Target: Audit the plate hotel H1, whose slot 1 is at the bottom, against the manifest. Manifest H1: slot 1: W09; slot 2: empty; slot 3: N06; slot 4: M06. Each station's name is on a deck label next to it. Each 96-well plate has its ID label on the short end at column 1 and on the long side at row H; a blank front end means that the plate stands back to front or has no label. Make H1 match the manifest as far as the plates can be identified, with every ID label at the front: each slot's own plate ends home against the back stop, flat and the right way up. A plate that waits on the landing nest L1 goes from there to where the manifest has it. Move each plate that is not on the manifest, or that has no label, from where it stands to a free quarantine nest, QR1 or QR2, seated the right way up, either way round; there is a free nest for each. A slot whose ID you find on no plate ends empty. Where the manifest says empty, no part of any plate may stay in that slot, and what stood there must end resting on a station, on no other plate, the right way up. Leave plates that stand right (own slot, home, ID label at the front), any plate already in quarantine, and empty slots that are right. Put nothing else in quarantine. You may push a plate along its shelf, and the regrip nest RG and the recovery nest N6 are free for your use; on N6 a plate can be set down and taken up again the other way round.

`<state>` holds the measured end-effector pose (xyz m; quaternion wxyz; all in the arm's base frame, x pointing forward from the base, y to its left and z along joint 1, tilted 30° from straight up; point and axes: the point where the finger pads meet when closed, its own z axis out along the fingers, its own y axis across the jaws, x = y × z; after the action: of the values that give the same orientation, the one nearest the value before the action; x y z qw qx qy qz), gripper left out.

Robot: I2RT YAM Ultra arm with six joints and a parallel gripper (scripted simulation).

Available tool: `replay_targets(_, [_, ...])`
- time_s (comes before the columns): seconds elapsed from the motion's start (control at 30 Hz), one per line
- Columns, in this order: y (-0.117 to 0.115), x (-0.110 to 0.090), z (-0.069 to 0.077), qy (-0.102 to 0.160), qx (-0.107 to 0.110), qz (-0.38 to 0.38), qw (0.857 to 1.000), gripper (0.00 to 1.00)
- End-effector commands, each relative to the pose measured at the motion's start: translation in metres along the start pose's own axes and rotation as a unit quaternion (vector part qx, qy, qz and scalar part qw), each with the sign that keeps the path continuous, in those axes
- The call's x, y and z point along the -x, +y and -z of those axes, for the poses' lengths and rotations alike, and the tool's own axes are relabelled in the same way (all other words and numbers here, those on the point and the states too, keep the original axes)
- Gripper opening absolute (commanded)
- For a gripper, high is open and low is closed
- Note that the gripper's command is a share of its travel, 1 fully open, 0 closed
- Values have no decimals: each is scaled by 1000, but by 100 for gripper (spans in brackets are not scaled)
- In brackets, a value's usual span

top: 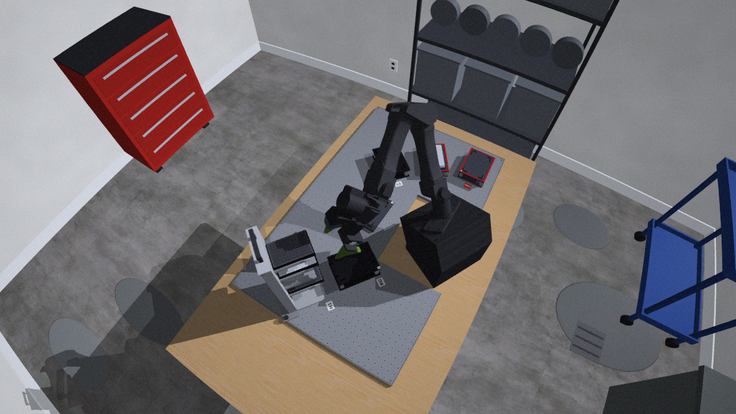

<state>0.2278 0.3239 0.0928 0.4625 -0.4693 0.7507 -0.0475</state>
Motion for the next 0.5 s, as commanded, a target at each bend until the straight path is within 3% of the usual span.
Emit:
replay_targets(0.0, [2, 7, 0, -6, 4, -1, 1000, 100])
replay_targets(0.13, [5, 8, -1, -3, 9, 5, 1000, 100])
replay_targets(0.17, [4, 6, 7, -9, 10, 2, 1000, 100])
replay_targets(0.2, [5, -3, 8, -2, 11, 5, 1000, 100])
replay_targets(0.47, [3, -14, 17, -1, 5, 4, 1000, 100])
